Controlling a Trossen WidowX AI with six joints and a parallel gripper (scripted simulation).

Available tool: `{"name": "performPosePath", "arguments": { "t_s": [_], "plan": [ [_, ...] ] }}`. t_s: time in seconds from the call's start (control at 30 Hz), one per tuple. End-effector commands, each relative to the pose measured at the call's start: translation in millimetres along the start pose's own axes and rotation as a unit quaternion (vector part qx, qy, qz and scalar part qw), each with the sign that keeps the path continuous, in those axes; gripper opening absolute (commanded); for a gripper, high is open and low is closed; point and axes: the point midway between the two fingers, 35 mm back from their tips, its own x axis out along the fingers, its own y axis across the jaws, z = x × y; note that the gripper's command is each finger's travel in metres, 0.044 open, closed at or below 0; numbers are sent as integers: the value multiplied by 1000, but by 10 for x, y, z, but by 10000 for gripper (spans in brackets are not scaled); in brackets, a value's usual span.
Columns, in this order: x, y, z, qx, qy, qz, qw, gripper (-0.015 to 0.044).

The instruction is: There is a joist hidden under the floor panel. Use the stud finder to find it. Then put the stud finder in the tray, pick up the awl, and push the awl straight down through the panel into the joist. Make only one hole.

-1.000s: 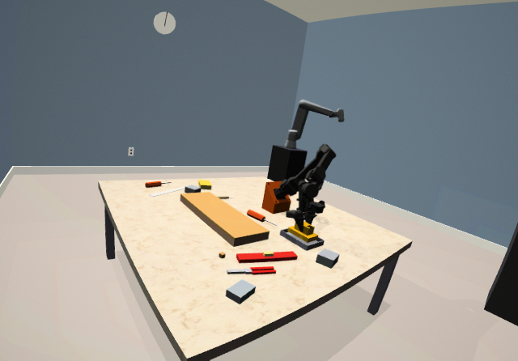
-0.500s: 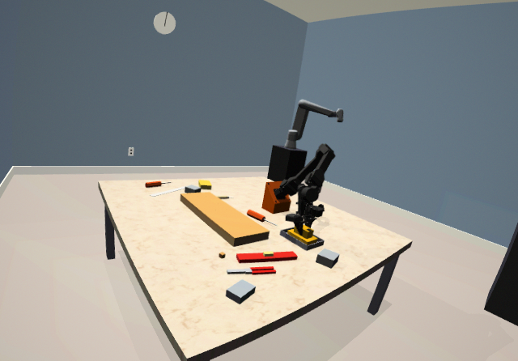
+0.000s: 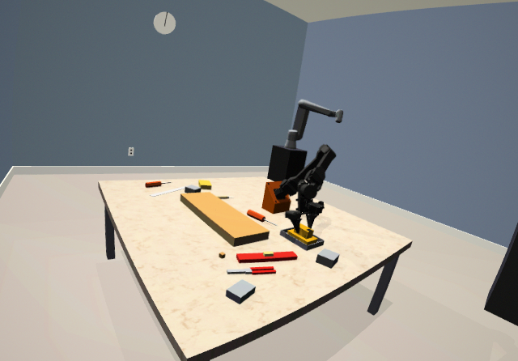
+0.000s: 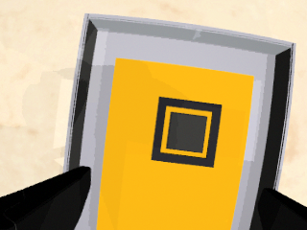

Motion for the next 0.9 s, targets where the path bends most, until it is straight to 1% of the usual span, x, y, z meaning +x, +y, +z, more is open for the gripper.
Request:
{"name": "performPosePath", "arguments": {
  "t_s": [0.0, 0.07, 0.13, 0.3, 0.33, 0.4, 0.63, 0.87],
  "plan": [
    [-386, -33, 122, -6, -1, -3, 1000, 440],
    [-610, -5, 186, -4, -4, -3, 1000, 440],
    [-750, 27, 232, -3, -8, -4, 1000, 440],
    [-768, 32, 239, -3, -8, -5, 1000, 440],
    [-629, -43, 166, 3, 0, -8, 1000, 440],
    [-634, -243, 71, 30, 14, -23, 999, 440],
    [-804, -1186, -651, 171, 83, -89, 978, 440],
    [-1082, -1771, -1534, 306, 123, -126, 936, 440]
  ]
}}
